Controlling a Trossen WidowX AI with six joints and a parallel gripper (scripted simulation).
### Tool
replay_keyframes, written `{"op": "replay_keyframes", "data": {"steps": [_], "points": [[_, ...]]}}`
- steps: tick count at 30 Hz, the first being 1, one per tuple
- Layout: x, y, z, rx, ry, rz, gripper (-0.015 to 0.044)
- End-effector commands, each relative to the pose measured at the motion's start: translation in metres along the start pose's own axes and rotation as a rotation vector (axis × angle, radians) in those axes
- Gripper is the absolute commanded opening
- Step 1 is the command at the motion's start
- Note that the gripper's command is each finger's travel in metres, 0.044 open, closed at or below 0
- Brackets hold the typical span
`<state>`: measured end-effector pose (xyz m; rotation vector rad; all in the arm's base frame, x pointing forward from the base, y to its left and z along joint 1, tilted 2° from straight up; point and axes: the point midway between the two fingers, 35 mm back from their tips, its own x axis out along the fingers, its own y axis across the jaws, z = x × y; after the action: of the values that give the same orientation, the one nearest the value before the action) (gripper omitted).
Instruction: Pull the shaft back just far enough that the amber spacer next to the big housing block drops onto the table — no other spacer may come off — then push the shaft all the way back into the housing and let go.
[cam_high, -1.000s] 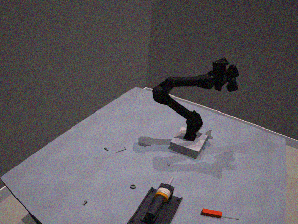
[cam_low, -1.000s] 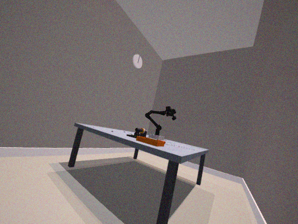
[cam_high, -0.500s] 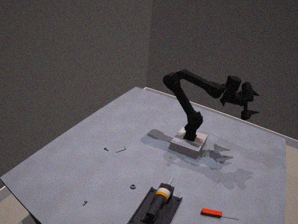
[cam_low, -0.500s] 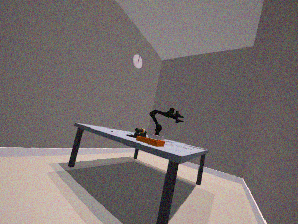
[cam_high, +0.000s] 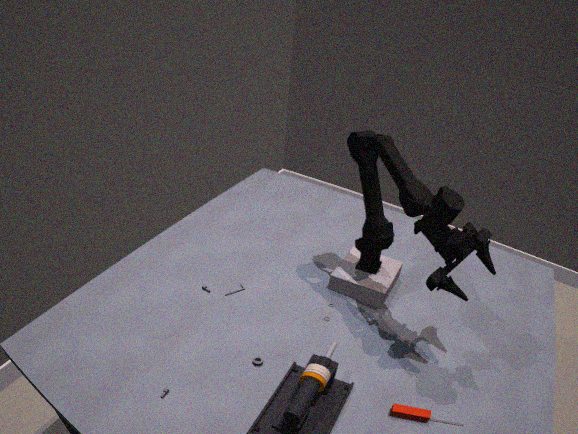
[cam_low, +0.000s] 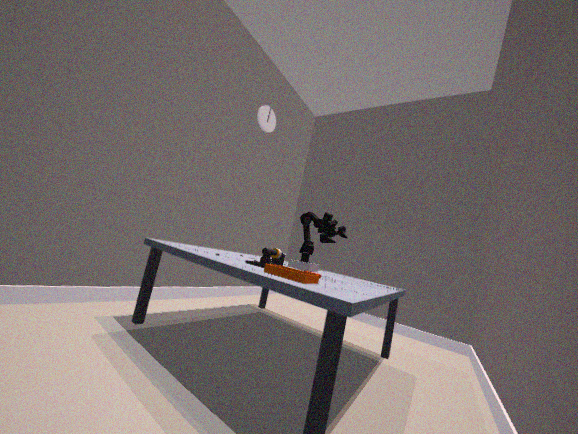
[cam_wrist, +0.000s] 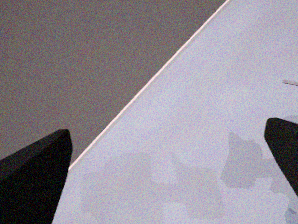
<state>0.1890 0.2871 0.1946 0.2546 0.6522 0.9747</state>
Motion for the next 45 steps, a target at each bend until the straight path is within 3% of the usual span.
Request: {"op": "replay_keyframes", "data": {"steps": [1, 8, 17, 45], "points": [[0.001, -0.066, 0.006, 0.001, -0.021, -0.210, 0.0440], [-0.028, -0.179, 0.006, 0.014, -0.013, -0.568, 0.0440], [-0.102, -0.297, -0.020, 0.086, 0.064, -0.988, 0.0440], [-0.107, -0.302, -0.021, 0.088, 0.067, -0.996, 0.0440]]}}
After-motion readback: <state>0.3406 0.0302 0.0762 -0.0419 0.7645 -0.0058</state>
